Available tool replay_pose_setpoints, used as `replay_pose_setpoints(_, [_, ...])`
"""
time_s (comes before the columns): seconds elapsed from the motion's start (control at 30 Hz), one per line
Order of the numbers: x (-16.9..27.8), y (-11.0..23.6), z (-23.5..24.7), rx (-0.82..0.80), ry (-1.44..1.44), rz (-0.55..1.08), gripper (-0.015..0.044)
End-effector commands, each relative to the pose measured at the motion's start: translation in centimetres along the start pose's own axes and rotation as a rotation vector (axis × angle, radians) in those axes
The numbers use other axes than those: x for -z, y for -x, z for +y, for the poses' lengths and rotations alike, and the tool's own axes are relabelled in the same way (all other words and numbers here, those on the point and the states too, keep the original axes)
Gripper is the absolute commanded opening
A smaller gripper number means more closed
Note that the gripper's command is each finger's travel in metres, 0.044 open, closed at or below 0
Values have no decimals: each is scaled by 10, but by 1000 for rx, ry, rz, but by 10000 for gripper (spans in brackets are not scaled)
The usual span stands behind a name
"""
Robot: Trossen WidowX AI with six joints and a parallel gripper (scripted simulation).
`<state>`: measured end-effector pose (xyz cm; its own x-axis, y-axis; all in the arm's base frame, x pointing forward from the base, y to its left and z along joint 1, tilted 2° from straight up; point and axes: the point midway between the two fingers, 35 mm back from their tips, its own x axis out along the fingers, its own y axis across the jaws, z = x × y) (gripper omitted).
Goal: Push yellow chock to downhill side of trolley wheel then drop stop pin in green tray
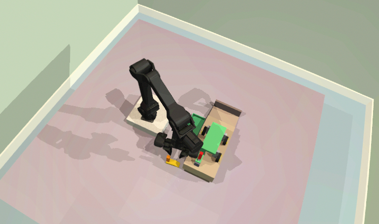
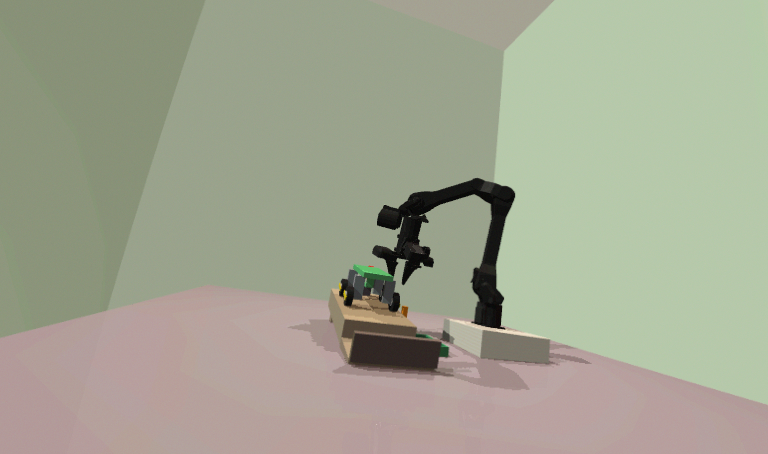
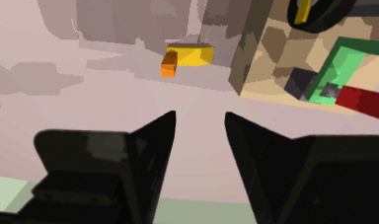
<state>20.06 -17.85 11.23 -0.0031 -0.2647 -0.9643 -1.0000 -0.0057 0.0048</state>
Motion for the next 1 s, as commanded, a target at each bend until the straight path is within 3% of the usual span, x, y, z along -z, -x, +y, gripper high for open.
replay_pose_setpoints(0.0, [-1, -1, 18, -12, -1, -119, 190])
replay_pose_setpoints(0.17, [-3, 0, 33, -9, -11, -223, 190])
replay_pose_setpoints(0.97, [-14, -47, 33, -9, -11, -223, 190])
